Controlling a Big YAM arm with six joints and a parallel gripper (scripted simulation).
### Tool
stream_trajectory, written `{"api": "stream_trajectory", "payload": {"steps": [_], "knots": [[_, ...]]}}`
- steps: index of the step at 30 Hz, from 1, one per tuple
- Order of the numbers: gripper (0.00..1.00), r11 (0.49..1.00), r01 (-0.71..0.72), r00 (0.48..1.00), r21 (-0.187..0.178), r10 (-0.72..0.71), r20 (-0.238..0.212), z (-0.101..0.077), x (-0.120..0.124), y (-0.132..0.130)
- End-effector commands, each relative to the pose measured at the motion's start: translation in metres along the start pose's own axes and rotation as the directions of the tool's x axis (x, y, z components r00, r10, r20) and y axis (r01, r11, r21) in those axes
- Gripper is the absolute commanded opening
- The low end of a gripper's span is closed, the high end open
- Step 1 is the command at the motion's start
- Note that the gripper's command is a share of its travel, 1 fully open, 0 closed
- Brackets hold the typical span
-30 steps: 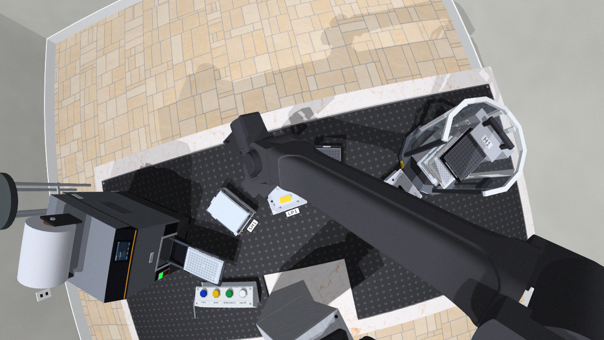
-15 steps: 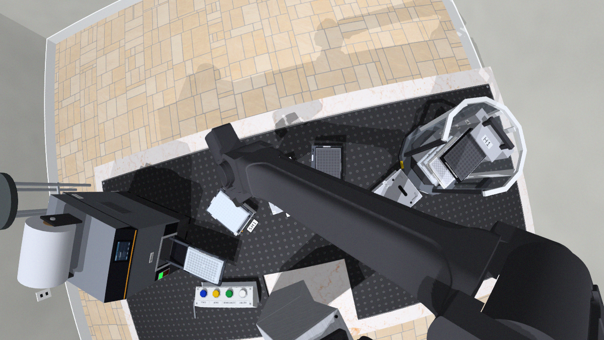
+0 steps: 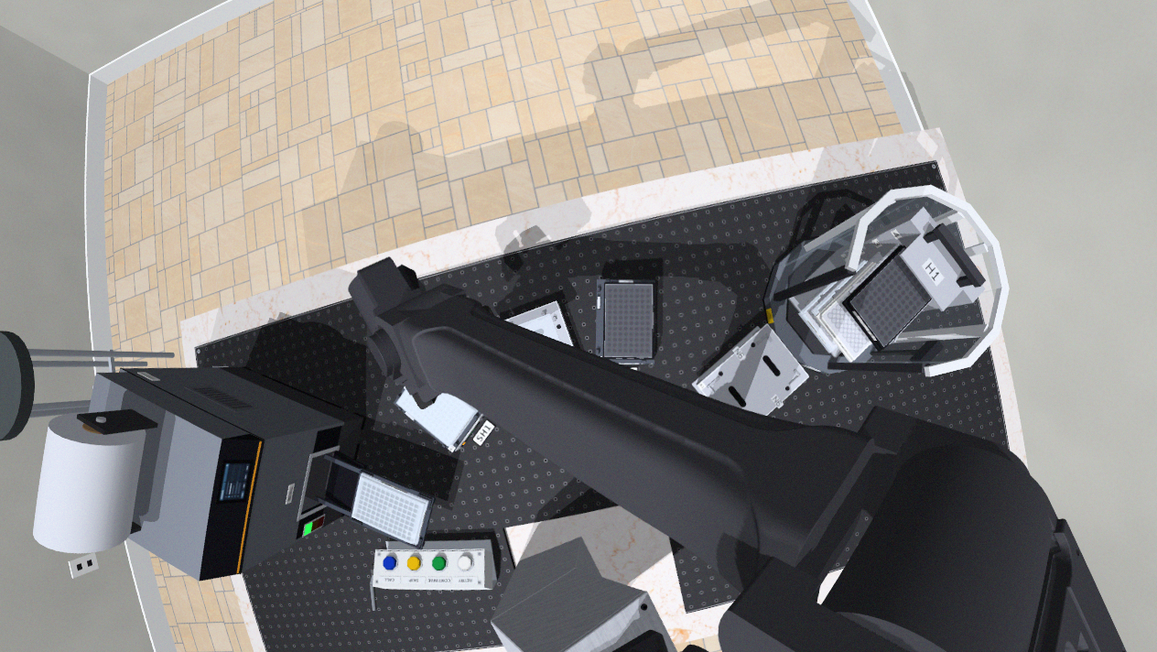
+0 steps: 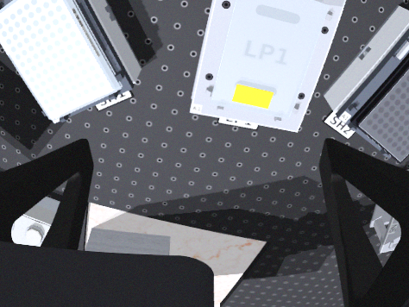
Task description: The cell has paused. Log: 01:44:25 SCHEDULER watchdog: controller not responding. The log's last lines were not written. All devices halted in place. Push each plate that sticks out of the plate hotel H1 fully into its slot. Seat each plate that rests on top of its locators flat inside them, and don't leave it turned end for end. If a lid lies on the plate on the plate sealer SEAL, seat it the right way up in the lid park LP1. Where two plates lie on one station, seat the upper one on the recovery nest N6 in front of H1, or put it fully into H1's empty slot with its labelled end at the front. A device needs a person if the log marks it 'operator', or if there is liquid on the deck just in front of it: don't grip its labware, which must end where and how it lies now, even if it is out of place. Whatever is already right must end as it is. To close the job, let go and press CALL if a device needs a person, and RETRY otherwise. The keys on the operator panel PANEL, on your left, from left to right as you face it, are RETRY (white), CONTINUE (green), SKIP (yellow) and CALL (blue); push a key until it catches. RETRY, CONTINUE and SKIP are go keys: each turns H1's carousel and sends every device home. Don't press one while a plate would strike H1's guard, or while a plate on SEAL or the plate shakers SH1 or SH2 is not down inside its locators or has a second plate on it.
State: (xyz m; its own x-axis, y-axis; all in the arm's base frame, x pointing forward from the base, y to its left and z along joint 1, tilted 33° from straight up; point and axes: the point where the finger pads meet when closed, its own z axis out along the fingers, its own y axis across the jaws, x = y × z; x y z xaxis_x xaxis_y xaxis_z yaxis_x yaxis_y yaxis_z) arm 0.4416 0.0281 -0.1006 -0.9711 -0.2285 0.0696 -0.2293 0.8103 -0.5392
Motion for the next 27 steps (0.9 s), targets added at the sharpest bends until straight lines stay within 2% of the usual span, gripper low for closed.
{"api": "stream_trajectory", "payload": {"steps": [1,4,12,14,15,17,19,27], "knots": [[1.00,1.000,-0.022,0.999,-0.004,0.022,0.034,-0.012,-0.022,0.015],[1.00,1.000,-0.023,0.999,-0.004,0.023,0.035,-0.012,-0.023,0.023],[1.00,0.963,0.269,0.963,0.003,-0.269,0.024,-0.005,-0.005,0.051],[1.00,0.963,0.269,0.963,0.003,-0.269,0.024,-0.005,-0.005,0.051],[1.00,0.959,0.284,0.957,0.007,-0.284,0.052,-0.018,-0.011,0.048],[1.00,0.933,0.361,0.932,0.006,-0.361,0.028,-0.006,-0.005,0.061],[1.00,0.913,0.408,0.913,0.007,-0.408,0.025,-0.006,-0.002,0.068],[1.00,0.925,0.381,0.924,0.008,-0.381,0.037,-0.009,-0.004,0.094]]}}
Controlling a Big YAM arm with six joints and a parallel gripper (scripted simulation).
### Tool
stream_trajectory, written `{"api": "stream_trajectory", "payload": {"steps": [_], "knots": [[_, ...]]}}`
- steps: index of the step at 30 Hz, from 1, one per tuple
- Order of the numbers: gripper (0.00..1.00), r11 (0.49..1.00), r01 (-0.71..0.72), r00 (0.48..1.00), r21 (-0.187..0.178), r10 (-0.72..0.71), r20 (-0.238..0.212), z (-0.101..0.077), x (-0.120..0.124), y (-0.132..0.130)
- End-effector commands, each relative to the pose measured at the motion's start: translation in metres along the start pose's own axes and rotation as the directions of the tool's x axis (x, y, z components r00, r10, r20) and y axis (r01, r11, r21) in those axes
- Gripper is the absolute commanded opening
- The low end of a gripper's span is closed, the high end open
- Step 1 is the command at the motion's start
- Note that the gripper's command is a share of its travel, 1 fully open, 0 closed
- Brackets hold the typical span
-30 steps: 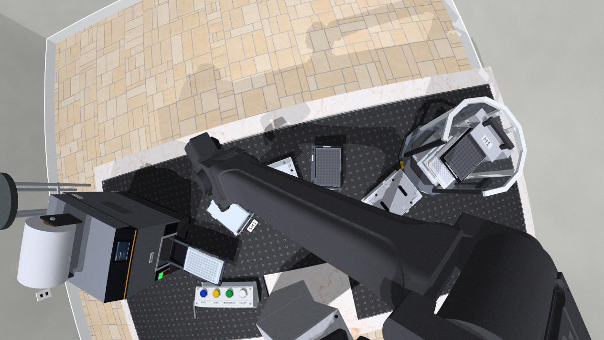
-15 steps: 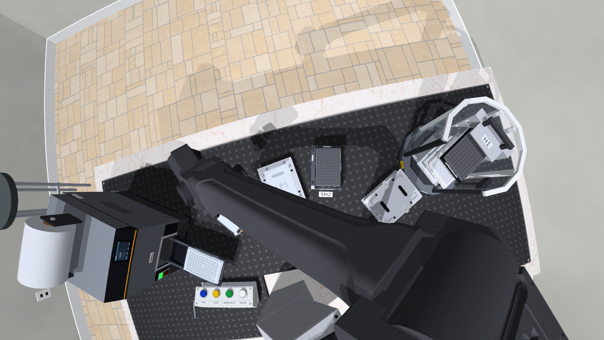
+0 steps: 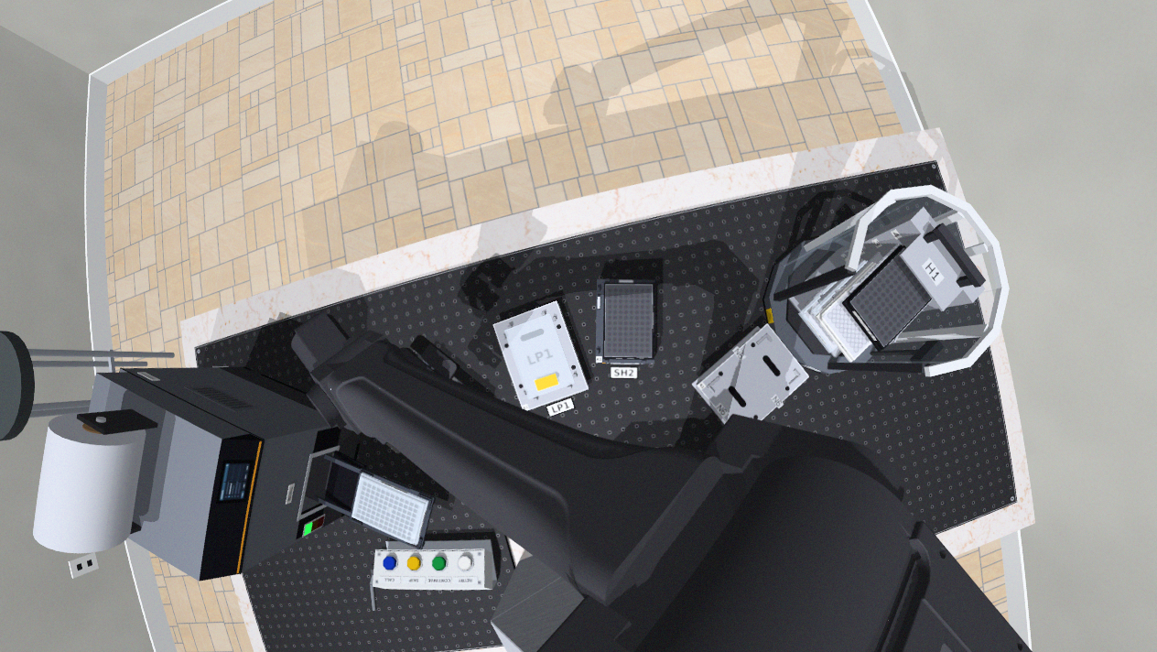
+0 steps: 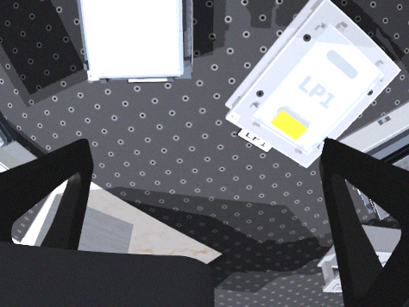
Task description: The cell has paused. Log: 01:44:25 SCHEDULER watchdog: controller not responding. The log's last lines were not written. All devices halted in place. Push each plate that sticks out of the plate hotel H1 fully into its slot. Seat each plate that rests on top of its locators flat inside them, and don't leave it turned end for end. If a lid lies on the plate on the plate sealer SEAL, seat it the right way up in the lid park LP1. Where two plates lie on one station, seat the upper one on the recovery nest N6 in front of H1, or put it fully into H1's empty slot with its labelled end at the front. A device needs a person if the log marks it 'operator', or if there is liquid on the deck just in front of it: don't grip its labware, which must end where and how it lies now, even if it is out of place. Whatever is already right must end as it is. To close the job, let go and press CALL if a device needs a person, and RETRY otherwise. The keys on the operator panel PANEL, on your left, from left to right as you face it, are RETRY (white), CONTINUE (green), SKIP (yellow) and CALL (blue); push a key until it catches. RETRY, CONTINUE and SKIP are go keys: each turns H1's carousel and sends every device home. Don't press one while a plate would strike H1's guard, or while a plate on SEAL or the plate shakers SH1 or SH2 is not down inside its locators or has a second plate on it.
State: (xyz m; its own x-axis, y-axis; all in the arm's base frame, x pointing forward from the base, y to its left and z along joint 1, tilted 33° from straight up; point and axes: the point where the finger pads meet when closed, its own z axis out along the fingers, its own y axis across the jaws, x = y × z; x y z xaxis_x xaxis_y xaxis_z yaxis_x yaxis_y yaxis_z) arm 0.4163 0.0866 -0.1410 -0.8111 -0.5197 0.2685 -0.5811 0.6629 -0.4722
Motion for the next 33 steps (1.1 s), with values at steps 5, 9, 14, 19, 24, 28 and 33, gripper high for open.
{"api": "stream_trajectory", "payload": {"steps": [5,9,14,19,24,28,33], "knots": [[1.00,1.000,-0.018,0.998,0.013,0.017,0.067,-0.024,-0.029,0.013],[1.00,1.000,0.001,0.999,0.007,-0.001,0.037,-0.012,-0.025,0.035],[1.00,1.000,0.004,1.000,0.007,-0.004,0.031,-0.012,-0.026,0.052],[1.00,1.000,0.004,0.999,0.006,-0.004,0.032,-0.012,-0.029,0.069],[1.00,1.000,0.003,0.999,0.006,-0.003,0.034,-0.012,-0.031,0.079],[1.00,1.000,0.004,1.000,0.006,-0.004,0.031,-0.011,-0.032,0.092],[1.00,1.000,0.004,0.999,0.005,-0.004,0.031,-0.011,-0.035,0.109]]}}
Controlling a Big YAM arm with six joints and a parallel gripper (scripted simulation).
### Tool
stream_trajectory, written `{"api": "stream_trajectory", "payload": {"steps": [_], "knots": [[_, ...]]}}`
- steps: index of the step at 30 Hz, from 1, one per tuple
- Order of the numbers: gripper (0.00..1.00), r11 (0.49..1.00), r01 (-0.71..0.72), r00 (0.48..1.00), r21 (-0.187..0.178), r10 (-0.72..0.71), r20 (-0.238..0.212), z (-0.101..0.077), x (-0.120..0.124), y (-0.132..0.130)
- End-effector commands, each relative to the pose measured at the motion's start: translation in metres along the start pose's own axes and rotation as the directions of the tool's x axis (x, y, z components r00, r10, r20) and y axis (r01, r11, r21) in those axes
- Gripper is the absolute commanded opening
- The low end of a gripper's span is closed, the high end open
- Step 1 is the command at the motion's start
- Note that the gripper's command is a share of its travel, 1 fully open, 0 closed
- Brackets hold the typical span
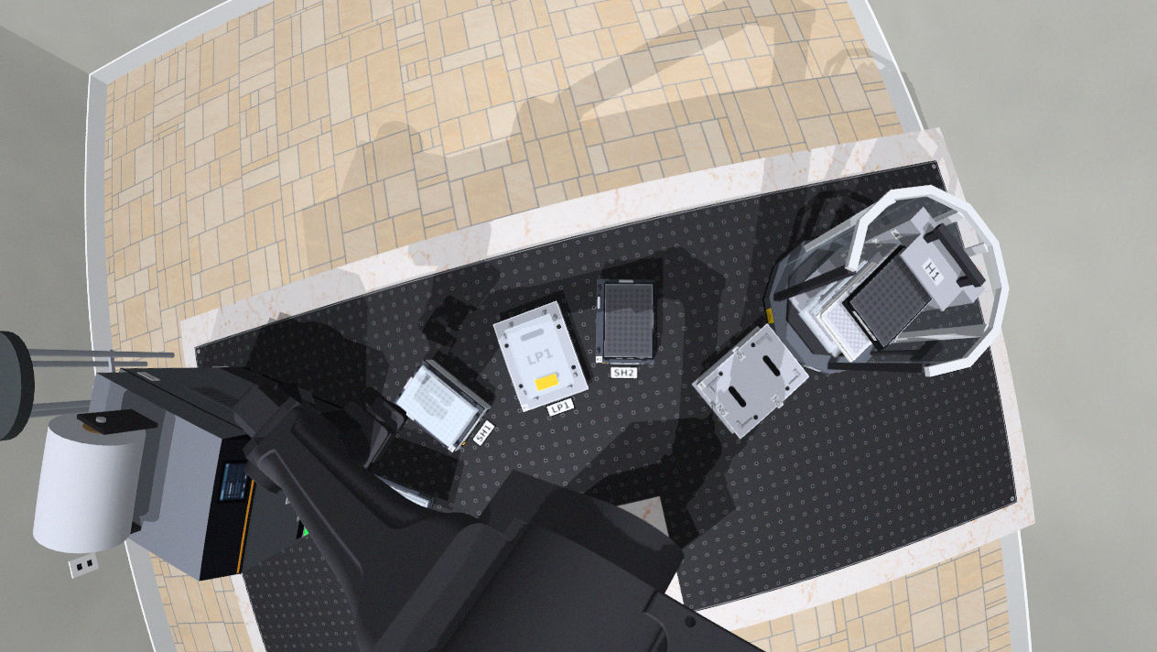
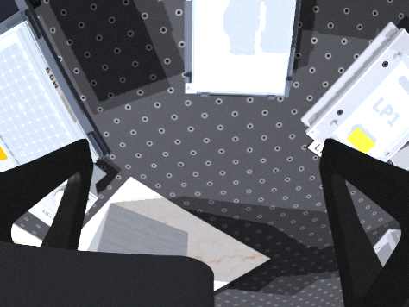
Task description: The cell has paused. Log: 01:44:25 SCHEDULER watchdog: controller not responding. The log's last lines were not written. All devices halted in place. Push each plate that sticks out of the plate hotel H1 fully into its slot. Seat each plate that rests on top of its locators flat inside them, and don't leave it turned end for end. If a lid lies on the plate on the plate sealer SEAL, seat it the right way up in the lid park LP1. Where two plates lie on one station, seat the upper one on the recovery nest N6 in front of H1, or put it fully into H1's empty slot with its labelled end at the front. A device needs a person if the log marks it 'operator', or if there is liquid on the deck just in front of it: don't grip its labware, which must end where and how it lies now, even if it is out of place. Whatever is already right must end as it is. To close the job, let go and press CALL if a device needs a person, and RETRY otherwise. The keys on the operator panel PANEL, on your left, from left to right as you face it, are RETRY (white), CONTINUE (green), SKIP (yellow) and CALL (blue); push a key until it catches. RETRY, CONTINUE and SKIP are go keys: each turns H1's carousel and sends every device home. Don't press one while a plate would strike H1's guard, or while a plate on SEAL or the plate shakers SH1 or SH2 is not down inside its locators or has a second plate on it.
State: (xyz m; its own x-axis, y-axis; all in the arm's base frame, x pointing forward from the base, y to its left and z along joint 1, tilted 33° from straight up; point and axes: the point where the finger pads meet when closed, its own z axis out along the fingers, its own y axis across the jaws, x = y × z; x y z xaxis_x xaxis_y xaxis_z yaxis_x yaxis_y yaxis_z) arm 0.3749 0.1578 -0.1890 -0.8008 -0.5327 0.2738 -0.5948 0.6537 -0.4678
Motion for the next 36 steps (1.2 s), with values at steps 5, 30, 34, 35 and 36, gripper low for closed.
{"api": "stream_trajectory", "payload": {"steps": [5,30,34,35,36], "knots": [[1.00,1.000,-0.013,1.000,0.005,0.013,0.028,-0.010,-0.021,0.025],[1.00,0.875,0.483,0.875,0.018,-0.484,0.029,-0.011,-0.021,0.026],[1.00,0.826,0.563,0.826,0.021,-0.563,0.027,-0.011,-0.021,0.026],[1.00,0.813,0.582,0.813,0.022,-0.582,0.027,-0.011,-0.021,0.026],[1.00,0.799,0.601,0.799,0.022,-0.601,0.026,-0.011,-0.021,0.026]]}}
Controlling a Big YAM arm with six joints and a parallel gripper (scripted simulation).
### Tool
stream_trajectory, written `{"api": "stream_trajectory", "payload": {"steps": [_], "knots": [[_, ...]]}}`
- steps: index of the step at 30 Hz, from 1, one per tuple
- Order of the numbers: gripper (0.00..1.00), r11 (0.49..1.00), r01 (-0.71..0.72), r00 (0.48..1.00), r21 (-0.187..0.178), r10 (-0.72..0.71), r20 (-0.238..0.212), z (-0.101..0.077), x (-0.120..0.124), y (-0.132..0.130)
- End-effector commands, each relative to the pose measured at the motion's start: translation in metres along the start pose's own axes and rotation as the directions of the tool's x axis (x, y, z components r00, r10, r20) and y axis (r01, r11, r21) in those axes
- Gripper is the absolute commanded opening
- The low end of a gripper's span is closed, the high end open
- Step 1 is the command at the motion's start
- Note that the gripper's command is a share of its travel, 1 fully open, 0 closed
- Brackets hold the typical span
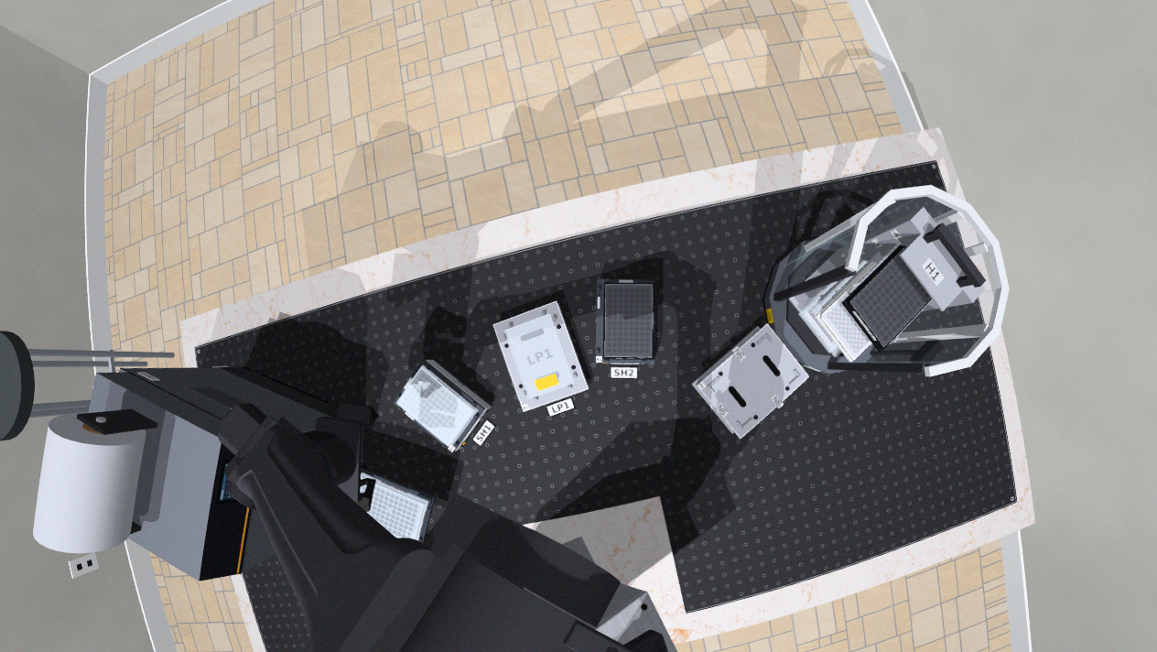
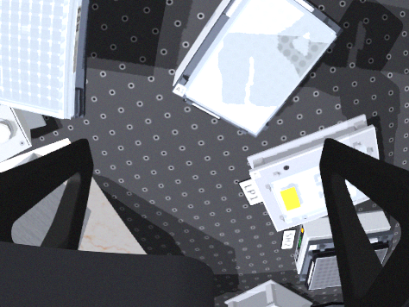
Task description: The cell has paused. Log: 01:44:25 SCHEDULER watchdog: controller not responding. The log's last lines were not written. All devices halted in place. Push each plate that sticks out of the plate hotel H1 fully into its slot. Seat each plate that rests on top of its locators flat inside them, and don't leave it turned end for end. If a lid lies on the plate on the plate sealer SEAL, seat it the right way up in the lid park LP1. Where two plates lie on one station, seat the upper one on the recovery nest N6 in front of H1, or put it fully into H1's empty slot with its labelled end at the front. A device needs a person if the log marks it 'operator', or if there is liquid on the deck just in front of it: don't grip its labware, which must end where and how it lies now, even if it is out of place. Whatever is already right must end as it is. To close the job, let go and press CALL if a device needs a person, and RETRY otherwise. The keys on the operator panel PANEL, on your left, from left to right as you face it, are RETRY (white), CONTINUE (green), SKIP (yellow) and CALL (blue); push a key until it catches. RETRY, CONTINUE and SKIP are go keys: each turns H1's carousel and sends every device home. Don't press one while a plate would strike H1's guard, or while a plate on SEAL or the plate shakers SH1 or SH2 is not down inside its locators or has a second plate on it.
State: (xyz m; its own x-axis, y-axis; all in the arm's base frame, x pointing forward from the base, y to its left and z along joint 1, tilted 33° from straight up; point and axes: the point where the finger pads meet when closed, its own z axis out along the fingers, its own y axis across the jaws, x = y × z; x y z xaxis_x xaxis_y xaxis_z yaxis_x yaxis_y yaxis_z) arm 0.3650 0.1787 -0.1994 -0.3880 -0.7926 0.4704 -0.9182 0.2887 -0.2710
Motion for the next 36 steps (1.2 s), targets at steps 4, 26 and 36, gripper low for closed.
{"api": "stream_trajectory", "payload": {"steps": [4,26,36], "knots": [[1.00,0.987,0.158,0.987,0.015,-0.159,0.023,-0.0081,-0.0134,-0.0063],[1.00,0.810,0.586,0.810,0.023,-0.586,0.014,-0.0081,-0.0133,-0.0062],[1.00,0.670,0.742,0.670,0.025,-0.742,0.009,-0.0080,-0.0132,-0.0061]]}}
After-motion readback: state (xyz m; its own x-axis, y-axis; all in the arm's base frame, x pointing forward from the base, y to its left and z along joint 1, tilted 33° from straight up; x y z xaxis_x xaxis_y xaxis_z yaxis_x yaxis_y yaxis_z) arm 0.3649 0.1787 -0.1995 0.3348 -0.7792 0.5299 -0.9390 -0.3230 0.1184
